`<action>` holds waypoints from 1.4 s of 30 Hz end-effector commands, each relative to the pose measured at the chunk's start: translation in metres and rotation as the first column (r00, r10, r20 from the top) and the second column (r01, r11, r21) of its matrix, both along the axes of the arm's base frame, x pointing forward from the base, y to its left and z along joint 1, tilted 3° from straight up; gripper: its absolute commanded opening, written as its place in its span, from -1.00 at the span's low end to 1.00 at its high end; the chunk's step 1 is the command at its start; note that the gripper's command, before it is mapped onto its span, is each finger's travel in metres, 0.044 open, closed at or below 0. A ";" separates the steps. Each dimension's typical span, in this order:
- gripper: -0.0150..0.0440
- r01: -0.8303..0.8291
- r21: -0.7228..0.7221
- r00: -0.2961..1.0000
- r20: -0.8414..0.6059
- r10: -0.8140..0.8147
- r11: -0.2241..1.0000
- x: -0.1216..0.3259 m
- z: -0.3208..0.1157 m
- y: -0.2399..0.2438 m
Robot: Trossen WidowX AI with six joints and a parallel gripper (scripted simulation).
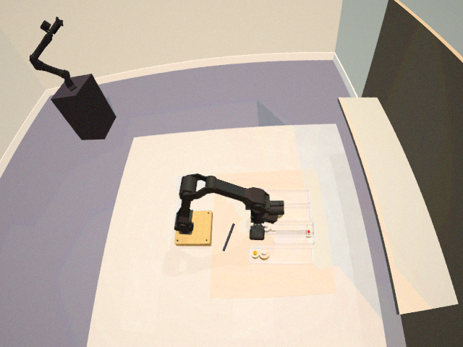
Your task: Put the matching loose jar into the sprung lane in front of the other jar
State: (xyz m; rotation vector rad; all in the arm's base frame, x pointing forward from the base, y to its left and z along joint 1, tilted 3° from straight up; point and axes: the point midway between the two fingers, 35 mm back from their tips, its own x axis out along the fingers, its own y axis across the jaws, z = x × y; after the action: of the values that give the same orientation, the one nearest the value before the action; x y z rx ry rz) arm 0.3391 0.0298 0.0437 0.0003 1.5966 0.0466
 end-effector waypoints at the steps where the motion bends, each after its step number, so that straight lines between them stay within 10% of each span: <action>1: -0.49 -0.005 0.000 1.000 0.020 0.005 1.000 0.005 -0.002 0.000; 42: -0.49 -0.005 0.000 1.000 0.020 0.005 1.000 0.001 -0.016 0.000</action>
State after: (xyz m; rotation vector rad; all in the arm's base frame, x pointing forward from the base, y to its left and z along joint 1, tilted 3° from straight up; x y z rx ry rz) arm 0.3373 0.0302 0.0283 -0.0008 1.5901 0.0482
